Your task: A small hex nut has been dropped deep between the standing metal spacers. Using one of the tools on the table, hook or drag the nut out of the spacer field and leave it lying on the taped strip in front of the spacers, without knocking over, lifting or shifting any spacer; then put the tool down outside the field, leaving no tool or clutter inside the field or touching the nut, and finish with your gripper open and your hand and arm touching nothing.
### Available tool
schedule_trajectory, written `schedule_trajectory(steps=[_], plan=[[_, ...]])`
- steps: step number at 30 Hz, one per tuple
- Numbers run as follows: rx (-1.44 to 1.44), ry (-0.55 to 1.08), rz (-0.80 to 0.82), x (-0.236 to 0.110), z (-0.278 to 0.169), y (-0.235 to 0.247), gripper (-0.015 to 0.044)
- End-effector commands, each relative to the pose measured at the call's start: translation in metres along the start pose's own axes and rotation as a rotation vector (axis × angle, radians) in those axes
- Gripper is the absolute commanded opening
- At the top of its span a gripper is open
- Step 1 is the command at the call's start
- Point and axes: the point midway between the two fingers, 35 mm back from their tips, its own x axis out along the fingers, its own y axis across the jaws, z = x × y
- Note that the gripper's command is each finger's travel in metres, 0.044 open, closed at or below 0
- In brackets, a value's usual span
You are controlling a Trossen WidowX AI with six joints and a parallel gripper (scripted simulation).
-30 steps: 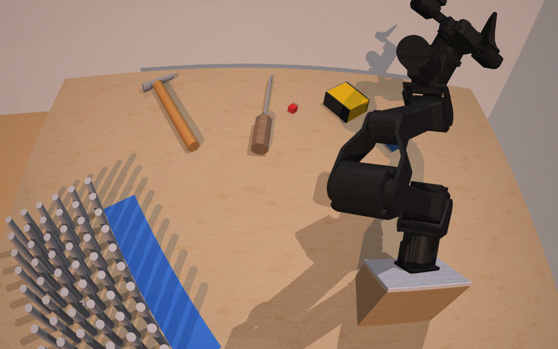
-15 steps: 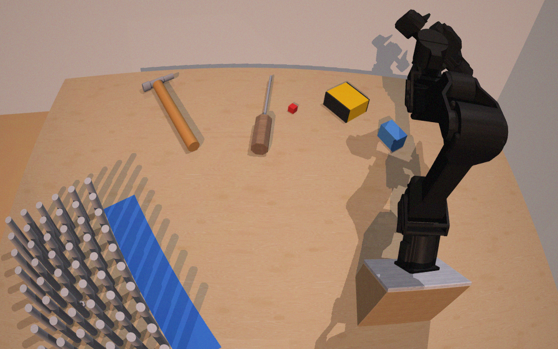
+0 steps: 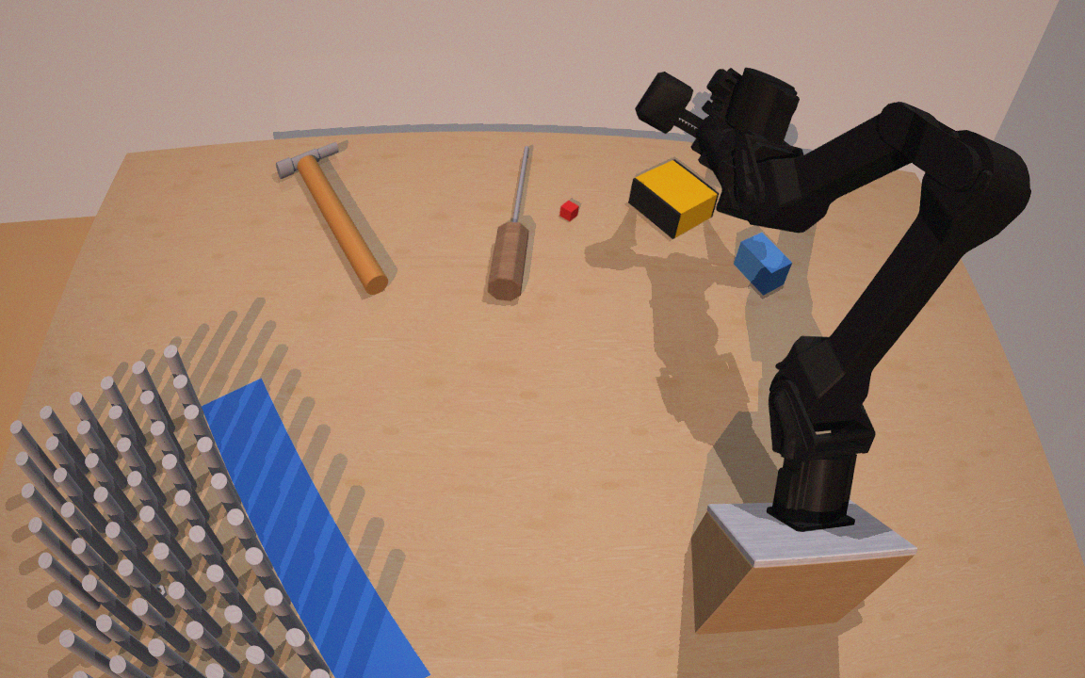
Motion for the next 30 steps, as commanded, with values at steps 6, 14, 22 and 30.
schedule_trajectory(steps=[6, 14, 22, 30], plan=[[-0.133, 0.356, 0.305, -0.021, -0.104, 0.093, 0.044], [-0.231, 0.603, 0.618, -0.09, -0.178, 0.175, 0.044], [-0.326, 0.751, 0.888, -0.171, -0.217, 0.226, 0.044], [-0.516, 0.871, 1.317, -0.303, -0.25, 0.264, 0.044]])
